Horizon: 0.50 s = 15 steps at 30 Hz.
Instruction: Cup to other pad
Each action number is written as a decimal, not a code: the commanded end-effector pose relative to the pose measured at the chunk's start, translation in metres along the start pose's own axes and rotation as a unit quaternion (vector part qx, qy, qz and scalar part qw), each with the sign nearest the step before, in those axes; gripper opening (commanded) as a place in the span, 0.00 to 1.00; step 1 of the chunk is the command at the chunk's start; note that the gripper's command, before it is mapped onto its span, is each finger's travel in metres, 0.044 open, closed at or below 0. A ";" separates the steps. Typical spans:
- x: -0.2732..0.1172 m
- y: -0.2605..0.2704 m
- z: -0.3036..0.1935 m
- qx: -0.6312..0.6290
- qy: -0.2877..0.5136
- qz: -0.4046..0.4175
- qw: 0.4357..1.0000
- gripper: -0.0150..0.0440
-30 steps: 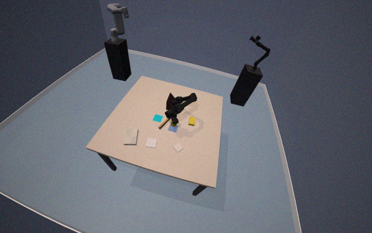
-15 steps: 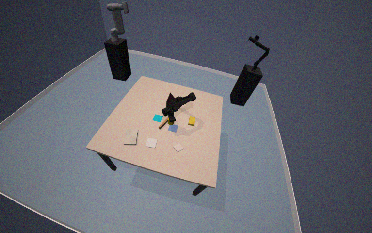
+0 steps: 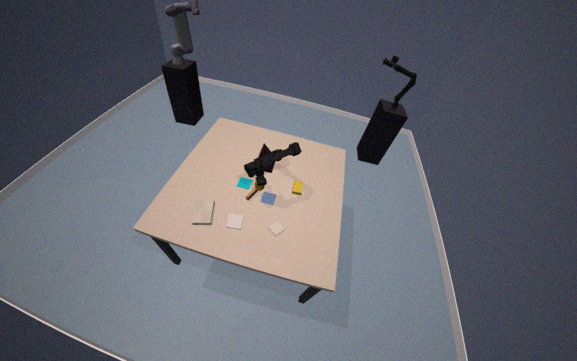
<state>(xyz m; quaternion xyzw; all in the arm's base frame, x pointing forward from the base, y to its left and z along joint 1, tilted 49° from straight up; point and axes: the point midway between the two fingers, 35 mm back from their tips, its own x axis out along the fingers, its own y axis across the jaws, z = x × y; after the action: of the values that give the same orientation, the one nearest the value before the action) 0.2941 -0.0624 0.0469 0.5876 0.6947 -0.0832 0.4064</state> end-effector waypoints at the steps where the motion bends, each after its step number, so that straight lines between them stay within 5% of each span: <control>1: 0.000 -0.013 0.010 0.002 0.001 -0.002 1.000 0.25; 15: -0.001 -0.047 0.038 0.002 -0.001 -0.002 1.000 0.25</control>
<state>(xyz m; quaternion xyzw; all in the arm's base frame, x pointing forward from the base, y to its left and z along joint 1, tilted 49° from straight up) 0.2766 -0.0920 0.0144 0.5874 0.6953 -0.0848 0.4053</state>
